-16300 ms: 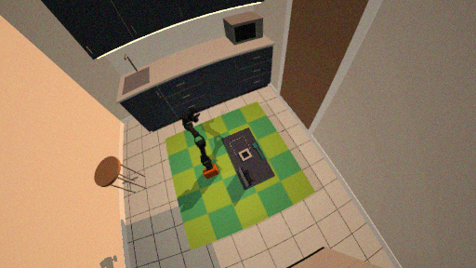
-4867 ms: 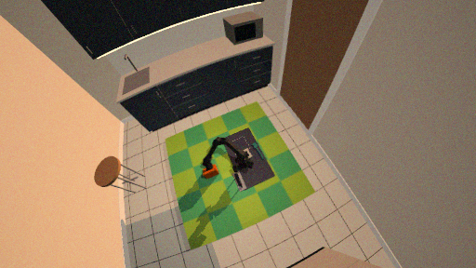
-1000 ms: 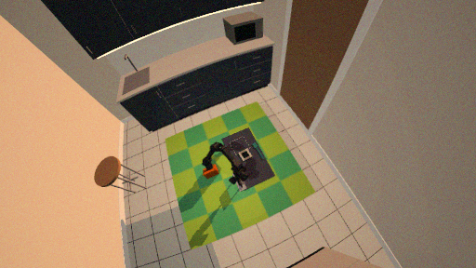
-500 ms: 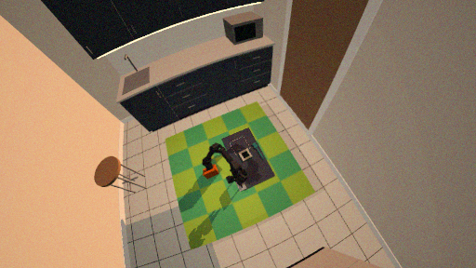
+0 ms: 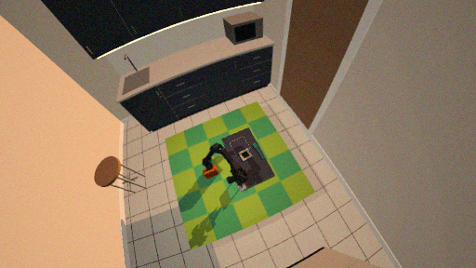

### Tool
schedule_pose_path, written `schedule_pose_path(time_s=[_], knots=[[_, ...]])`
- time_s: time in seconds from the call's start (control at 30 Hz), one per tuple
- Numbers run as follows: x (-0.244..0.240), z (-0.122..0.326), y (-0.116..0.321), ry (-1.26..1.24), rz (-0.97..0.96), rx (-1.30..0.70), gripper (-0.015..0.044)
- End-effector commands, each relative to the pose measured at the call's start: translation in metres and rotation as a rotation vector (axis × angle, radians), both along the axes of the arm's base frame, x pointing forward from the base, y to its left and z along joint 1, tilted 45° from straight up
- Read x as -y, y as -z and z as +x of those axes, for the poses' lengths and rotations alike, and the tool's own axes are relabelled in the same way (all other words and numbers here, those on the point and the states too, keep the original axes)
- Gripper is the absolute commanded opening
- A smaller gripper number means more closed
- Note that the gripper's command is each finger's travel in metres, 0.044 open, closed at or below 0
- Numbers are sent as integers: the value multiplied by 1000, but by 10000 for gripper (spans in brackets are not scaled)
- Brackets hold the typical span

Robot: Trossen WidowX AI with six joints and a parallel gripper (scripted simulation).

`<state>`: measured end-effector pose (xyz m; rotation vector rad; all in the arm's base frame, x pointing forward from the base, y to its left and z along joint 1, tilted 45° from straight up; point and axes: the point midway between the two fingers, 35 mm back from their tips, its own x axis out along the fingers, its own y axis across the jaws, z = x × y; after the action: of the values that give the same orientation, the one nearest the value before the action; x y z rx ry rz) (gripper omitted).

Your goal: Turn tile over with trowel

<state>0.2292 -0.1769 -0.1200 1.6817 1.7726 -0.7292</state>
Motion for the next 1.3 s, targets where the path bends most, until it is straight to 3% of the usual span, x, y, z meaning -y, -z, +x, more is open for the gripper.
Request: schedule_pose_path(time_s=[0.0, 0.53, 0.67, 0.83, 1.27], knots=[[-6, -1, 5, 4, 7, -6, 270], [-22, -2, 21, 4, 8, -5, 270], [-22, -2, 21, 4, 8, -5, 165], [-22, -2, 21, 4, 8, -5, 132], [-22, -2, 21, 4, 8, -5, 130]])
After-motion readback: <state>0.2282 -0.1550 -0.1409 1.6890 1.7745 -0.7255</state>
